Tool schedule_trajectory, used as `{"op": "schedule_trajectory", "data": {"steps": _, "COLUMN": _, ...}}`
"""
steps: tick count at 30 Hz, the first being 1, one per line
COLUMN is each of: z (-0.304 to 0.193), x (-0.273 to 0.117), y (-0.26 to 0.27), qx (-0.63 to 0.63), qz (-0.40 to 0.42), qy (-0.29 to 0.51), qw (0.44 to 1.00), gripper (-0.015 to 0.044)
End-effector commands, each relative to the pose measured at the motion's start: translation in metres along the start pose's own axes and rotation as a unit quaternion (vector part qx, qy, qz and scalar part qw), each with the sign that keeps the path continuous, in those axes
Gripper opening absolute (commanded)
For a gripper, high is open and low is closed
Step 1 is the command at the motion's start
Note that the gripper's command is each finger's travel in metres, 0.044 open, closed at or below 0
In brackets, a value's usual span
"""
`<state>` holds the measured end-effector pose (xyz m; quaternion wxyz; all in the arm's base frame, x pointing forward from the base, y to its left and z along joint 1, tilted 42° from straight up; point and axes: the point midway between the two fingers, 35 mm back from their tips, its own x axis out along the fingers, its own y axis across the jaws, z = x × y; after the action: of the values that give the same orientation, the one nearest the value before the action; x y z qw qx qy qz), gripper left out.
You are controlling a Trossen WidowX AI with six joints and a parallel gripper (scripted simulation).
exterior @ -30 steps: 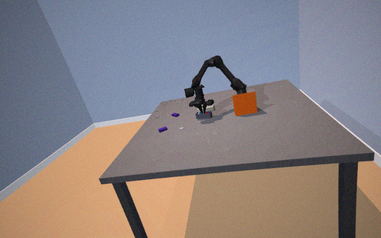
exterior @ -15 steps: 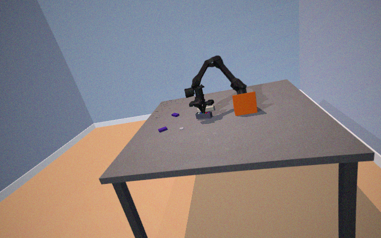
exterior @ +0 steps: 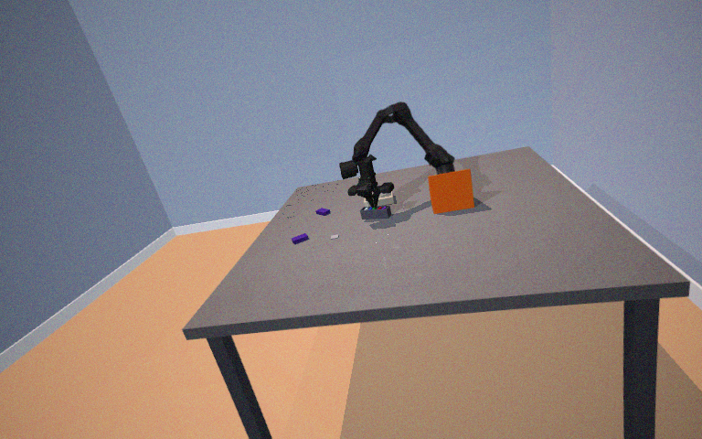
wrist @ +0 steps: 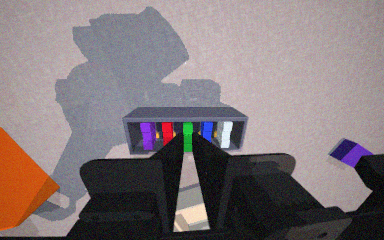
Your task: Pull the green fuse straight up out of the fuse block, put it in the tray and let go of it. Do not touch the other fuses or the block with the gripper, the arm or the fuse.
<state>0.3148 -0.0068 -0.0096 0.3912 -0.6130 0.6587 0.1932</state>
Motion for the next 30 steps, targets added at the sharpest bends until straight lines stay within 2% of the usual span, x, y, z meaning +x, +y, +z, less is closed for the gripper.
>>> {"op": "schedule_trajectory", "data": {"steps": 1, "z": 0.0, "x": -0.002, "y": 0.0, "qx": 0.001, "qz": 0.0, "qy": 0.0, "qw": 1.0, "gripper": 0.0}}
{"op": "schedule_trajectory", "data": {"steps": 30, "z": 0.0, "x": -0.016, "y": 0.0, "qx": 0.001, "qz": 0.0, "qy": 0.0, "qw": 1.0, "gripper": 0.0}}
